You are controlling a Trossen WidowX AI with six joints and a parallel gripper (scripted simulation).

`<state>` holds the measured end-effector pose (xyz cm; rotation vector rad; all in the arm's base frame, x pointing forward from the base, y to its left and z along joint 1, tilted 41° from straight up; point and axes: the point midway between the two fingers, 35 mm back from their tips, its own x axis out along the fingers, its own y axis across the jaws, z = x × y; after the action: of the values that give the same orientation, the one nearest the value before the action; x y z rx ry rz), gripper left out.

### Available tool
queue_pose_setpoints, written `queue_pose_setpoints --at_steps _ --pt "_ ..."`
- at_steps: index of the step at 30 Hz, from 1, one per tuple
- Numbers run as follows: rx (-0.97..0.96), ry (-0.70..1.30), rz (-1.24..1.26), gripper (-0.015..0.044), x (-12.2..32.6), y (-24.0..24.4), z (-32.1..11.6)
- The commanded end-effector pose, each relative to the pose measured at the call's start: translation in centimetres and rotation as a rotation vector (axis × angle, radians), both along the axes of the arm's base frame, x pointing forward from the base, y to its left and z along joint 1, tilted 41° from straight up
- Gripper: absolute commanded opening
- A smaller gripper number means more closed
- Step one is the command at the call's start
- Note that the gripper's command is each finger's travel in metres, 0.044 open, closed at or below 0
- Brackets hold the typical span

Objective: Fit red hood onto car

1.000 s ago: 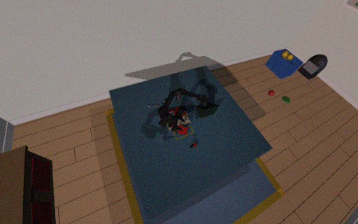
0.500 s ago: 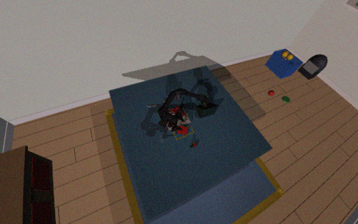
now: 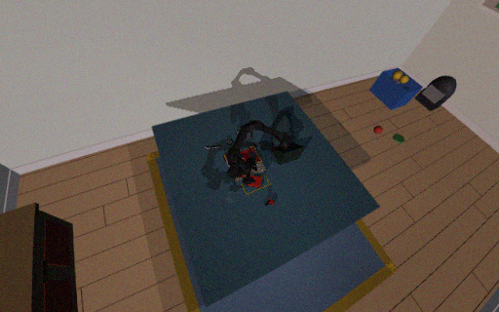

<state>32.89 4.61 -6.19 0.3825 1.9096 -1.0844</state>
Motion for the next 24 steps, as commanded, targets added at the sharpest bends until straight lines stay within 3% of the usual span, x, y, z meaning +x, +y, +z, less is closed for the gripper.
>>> queue_pose_setpoints --at_steps 1,8,24 --pt "-0.172 -0.119 0.154 0.0440 -0.73 0.92 -0.51" --pt "-0.440 -0.396 0.366 0.0440 -1.00 1.77 -0.28" --pt "-0.446 -0.404 0.371 0.0440 -1.01 1.46 -0.67"
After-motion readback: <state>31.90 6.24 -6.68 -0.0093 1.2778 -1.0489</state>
